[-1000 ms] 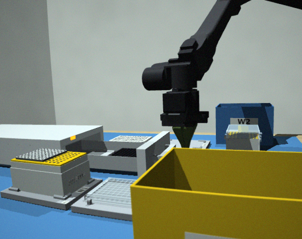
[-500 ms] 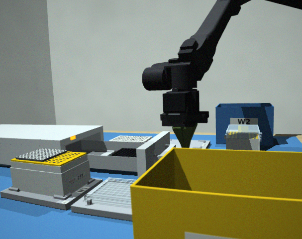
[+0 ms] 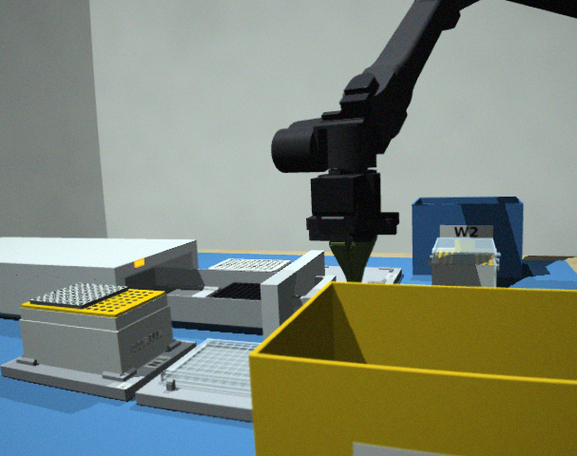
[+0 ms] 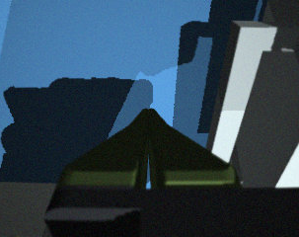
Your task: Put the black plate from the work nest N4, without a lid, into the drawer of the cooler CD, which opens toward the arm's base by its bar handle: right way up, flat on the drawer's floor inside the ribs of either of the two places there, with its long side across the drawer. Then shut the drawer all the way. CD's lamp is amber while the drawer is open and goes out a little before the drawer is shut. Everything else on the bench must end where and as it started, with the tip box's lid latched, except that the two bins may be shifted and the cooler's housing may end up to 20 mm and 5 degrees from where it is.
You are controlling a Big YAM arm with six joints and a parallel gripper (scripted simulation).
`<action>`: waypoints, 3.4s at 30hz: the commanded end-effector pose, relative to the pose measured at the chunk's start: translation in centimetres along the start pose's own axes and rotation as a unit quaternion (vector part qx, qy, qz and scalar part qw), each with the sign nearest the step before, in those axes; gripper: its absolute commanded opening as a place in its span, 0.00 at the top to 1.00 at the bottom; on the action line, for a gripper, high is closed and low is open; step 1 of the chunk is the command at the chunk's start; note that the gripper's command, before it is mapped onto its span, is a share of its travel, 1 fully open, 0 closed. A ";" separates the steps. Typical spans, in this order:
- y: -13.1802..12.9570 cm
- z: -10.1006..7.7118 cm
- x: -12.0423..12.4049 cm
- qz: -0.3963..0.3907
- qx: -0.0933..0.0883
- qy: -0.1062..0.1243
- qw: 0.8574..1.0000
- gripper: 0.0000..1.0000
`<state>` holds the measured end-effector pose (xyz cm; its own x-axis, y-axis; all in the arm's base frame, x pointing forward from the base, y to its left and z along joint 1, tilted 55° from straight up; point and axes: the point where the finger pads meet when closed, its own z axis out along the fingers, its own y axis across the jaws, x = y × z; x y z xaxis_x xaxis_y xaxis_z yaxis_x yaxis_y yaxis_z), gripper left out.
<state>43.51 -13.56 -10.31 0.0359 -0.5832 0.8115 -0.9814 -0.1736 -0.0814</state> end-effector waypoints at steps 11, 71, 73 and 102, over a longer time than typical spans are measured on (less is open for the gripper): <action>-1.1 0.4 -0.1 0.002 -0.006 -0.003 1.000 1.00; -5.0 -0.9 -0.6 -0.002 0.011 -0.003 1.000 1.00; -5.0 -0.7 -1.0 -0.007 0.008 -0.004 1.000 1.00; -8.5 -0.9 -1.0 -0.005 0.010 -0.004 1.000 1.00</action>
<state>49.89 -12.99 -10.08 0.0473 -0.5823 0.8116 -0.9851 -0.1618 -0.0587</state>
